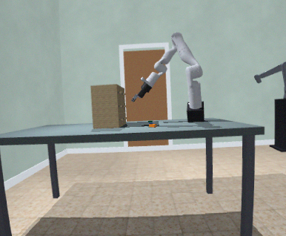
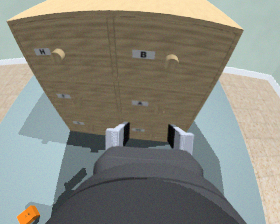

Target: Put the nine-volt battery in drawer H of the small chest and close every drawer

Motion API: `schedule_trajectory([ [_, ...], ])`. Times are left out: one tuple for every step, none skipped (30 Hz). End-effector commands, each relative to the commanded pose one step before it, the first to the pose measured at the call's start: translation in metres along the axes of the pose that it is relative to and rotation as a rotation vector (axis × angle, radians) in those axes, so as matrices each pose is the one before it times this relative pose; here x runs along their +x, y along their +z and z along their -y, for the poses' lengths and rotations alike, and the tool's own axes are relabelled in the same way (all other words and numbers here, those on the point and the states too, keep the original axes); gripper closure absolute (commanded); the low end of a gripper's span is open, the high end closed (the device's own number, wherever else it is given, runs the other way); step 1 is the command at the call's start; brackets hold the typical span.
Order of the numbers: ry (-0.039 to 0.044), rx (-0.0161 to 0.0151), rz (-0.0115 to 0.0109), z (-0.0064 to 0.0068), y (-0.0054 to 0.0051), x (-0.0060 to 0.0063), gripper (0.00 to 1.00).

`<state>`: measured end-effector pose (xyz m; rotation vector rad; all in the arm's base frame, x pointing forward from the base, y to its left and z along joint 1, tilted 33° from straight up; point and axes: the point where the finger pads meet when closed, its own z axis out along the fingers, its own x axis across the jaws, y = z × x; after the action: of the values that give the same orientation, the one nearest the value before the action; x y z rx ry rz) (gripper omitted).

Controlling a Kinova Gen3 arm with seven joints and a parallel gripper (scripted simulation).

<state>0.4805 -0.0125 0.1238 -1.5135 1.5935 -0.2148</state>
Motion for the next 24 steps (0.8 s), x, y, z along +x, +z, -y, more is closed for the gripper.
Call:
schedule_trajectory([
  [0.0468,0.0493,0.02617,-0.01278,0.0085,-0.00247,0.0],
  [0.00005,0.0166,0.00008,-0.00002,0.00154,-0.00006,0.0],
  [0.00065,0.0169,0.00004,0.00014,0.00134,-0.00016,0.0],
  [0.00126,0.01715,-0.00003,0.00029,0.00114,-0.00024,0.0],
  [0.00187,0.01734,-0.00013,0.00043,0.00094,-0.0003,0.0],
  [0.00137,0.01734,-0.00007,0.00031,0.00109,-0.00019,0.0],
  [-0.00261,0.01686,0.00062,-0.00069,0.00235,0.00036,0.0],
  [-0.00182,0.01691,0.00044,-0.00063,0.00215,0.0002,0.0],
  [-0.00105,0.01691,0.00023,-0.00058,0.00194,0.00008,0.0],
  [-0.0003,0.01686,0.00001,-0.00053,0.00174,-0.00002,0.0],
  [0.00043,0.01674,-0.00024,-0.00048,0.00153,-0.0001,0.0],
  [0.00113,0.01658,-0.0005,-0.00043,0.00133,-0.00016,0.0],
  [0.00178,0.01636,-0.00077,-0.00038,0.00114,-0.00019,0.0],
  [0.00196,0.01618,-0.00079,-0.00035,0.00107,-0.00018,0.0],
  [0.0,0.0,0.0,0.0,0.0,0.0,0.0],
  [0.0,0.0,0.0,0.0,0.0,0.0,0.0],
  [-0.00195,0.01679,0.00151,-0.00049,0.00214,0.00012,0.0],
  [-0.0014,0.01642,0.00107,-0.00056,0.00194,0.00006,0.0],
  [-0.0009,0.016,0.00064,-0.00061,0.00175,0.00001,0.0],
  [-0.00044,0.01555,0.00023,-0.00065,0.00156,-0.00003,0.0],
  [-0.00002,0.01507,-0.00014,-0.00069,0.00138,-0.00007,0.0],
  [0.00036,0.01456,-0.00049,-0.00071,0.00121,-0.0001,0.0],
  [0.00069,0.01403,-0.00081,-0.00073,0.00104,-0.00012,0.0],
  [0.00098,0.01347,-0.00109,-0.00074,0.00089,-0.00013,0.0],
])
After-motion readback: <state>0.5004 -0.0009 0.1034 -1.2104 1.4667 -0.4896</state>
